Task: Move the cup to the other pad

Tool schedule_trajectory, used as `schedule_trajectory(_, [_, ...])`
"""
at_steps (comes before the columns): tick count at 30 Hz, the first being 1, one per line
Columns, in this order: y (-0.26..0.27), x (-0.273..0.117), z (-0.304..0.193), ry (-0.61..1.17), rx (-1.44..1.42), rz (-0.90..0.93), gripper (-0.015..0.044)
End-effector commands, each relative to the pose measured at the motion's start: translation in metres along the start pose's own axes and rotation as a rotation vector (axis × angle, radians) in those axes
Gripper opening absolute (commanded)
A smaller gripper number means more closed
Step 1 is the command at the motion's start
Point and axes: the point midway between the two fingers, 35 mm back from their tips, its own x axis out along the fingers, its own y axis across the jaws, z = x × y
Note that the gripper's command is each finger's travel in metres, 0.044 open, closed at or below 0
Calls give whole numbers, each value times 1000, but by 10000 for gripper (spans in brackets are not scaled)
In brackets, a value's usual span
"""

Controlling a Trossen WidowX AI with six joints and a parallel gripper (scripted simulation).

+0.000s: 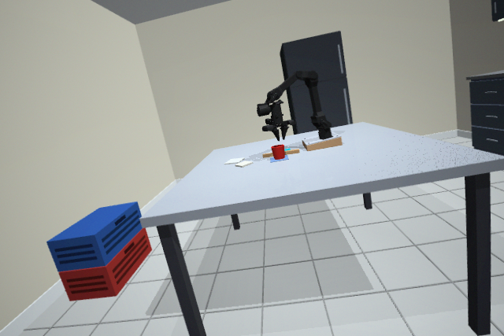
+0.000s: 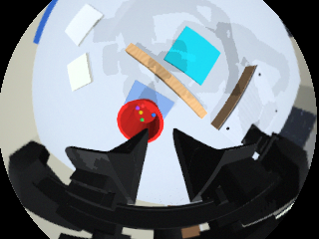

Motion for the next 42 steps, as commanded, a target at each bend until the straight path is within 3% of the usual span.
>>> schedule_trajectory(1, [0, 1, -1, 4, 13, -9, 148])
schedule_trajectory(42, [-1, 65, -2, 4, 13, -9, 148])
